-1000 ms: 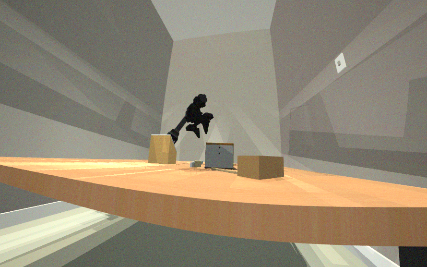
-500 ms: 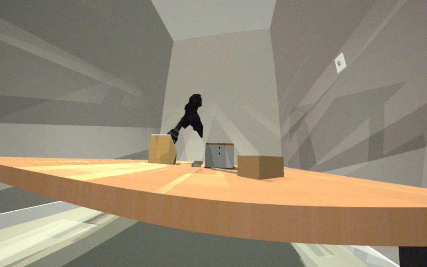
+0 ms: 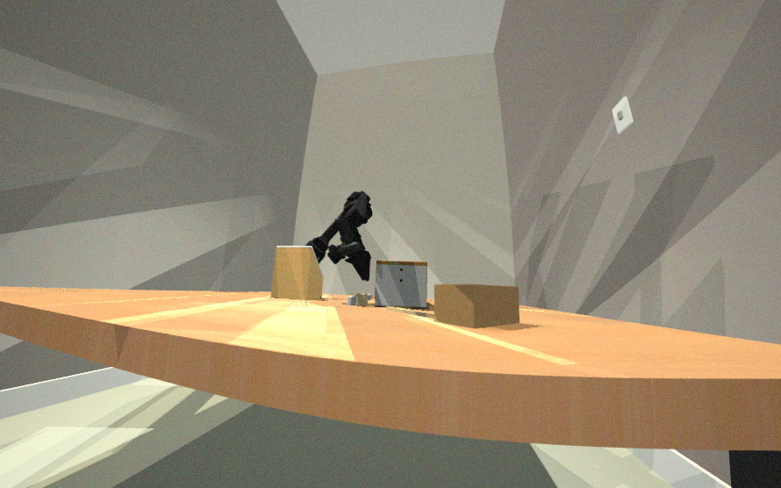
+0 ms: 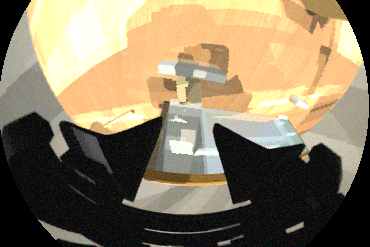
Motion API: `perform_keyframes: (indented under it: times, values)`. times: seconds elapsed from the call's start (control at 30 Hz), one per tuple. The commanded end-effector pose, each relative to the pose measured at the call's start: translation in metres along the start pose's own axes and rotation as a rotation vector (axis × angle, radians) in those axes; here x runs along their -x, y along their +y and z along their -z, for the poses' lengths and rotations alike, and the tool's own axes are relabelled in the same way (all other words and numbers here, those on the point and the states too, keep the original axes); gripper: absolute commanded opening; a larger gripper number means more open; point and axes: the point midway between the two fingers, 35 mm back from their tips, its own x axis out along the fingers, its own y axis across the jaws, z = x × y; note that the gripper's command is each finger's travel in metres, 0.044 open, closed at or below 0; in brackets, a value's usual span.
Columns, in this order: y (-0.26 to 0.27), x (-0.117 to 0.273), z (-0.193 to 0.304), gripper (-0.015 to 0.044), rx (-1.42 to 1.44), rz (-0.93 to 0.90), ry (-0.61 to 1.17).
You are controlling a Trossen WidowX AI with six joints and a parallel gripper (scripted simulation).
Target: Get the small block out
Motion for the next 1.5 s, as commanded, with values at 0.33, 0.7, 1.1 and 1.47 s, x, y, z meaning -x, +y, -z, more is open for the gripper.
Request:
perform_keyframes:
  times: [0.33, 0.7, 1.1, 1.47]
  values:
    - [0.002, -0.020, -0.007, 0.0285, -0.005, -0.001, 0.012]
    - [0.002, -0.037, -0.014, 0.0285, -0.006, -0.001, 0.012]
    - [0.001, -0.054, -0.021, 0.0285, -0.007, 0.001, 0.013]
    - [0.000, -0.061, -0.025, 0.0180, -0.008, 0.003, 0.014]
